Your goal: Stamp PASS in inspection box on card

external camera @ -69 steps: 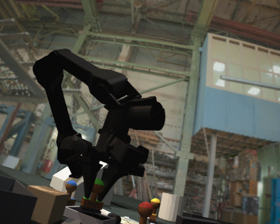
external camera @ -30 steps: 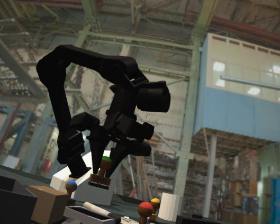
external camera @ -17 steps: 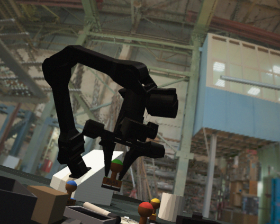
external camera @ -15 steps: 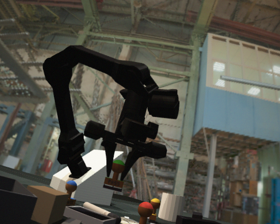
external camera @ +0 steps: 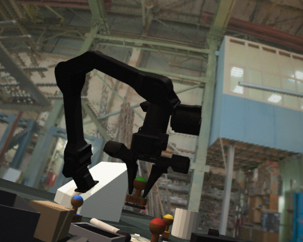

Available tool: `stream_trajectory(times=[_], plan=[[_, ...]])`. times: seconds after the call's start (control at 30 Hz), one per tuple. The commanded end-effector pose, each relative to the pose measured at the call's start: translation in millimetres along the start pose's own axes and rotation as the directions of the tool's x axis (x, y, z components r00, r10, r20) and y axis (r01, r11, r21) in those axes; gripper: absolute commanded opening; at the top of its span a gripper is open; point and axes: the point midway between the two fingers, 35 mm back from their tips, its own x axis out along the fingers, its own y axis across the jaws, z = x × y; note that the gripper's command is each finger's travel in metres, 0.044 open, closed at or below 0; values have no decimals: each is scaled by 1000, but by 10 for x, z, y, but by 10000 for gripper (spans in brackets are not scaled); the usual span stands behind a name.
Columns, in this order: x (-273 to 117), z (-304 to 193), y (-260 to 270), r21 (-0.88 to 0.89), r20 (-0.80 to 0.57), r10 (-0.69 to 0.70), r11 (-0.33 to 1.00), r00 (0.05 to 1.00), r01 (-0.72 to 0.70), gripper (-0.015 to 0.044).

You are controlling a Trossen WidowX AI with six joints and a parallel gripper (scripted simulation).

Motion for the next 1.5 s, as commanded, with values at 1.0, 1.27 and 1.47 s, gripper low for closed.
stream_trajectory(times=[1.0, 1.27, 1.47], plan=[[40, -474, 271, 613, -22, -7, 790, 1000, 19, 0], [94, -473, 278, 613, -21, -6, 790, 1000, 18, 0], [134, -472, 282, 613, -20, -6, 790, 1000, 17, 0]])
